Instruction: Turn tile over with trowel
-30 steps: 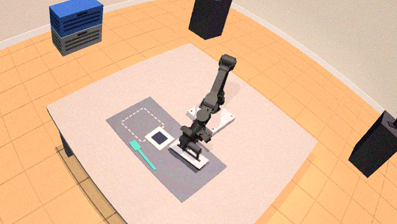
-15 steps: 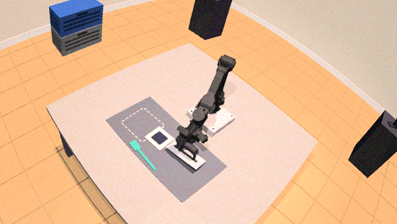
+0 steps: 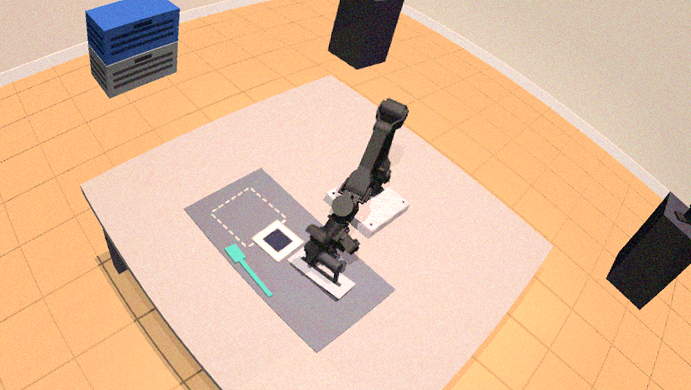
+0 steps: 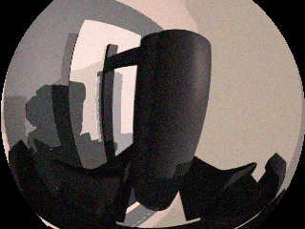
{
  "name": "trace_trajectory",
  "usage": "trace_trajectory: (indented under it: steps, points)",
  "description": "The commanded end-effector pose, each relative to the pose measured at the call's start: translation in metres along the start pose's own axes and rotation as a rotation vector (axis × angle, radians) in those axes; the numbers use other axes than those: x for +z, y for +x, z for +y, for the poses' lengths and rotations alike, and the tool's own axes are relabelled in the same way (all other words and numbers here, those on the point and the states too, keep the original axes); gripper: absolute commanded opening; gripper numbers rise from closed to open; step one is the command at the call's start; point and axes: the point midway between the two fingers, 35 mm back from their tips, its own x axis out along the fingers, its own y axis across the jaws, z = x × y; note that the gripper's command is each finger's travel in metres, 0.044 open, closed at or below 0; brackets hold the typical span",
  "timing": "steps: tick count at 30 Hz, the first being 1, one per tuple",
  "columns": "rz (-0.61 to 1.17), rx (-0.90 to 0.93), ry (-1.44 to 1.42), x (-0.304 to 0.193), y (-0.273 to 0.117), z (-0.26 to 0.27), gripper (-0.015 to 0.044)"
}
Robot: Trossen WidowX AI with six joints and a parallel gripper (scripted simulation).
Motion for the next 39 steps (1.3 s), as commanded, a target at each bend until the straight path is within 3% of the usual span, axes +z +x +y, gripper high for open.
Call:
trace_trajectory:
  steps: [1, 39]
  points:
    - [-0.006, -0.014, 0.000, 0.000, 0.003, 0.000, 0.0000]
    - [-0.003, -0.014, -0.005, -0.055, 0.002, -0.002, 0.0000]
